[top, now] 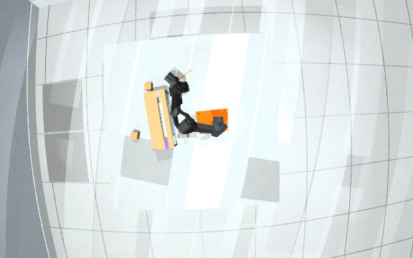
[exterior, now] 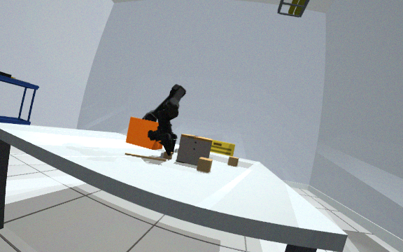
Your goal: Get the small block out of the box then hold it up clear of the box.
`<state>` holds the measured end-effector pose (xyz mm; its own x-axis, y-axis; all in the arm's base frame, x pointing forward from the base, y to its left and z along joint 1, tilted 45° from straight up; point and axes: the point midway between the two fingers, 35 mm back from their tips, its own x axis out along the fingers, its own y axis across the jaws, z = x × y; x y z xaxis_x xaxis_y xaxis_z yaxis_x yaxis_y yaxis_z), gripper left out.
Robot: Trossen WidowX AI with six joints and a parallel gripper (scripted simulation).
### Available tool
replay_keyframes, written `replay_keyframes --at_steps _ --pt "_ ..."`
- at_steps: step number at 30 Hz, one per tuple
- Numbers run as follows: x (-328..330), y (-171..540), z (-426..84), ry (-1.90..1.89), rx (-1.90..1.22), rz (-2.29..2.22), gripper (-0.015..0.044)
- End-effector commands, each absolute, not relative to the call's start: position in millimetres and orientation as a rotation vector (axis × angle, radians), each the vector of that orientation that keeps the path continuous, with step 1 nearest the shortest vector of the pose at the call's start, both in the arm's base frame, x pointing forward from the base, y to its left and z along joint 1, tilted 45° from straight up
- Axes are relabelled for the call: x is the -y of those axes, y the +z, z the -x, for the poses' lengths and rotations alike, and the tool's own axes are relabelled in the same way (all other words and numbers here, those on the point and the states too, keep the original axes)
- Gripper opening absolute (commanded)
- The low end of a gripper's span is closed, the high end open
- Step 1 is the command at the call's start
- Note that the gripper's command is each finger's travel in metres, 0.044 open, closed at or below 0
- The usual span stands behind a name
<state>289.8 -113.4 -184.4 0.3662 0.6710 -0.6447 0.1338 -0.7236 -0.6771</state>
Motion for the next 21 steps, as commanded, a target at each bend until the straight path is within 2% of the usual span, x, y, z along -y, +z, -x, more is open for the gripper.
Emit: replay_keyframes --at_steps 1,5,13,16,18,21 --pt "107 -189 -289 1.345 0.694 2.1 0.0285" --pt "104 -192 -289 1.345 0.694 2.099 0.0285" --pt "104 -192 -289 1.345 0.694 2.099 0.0075" --pt "104 -192 -289 1.345 0.694 2.099 0.0055" --pt "108 -189 -290 1.346 0.694 2.1 0.0003" --pt "122 -176 -291 1.349 0.693 2.102 0.0"
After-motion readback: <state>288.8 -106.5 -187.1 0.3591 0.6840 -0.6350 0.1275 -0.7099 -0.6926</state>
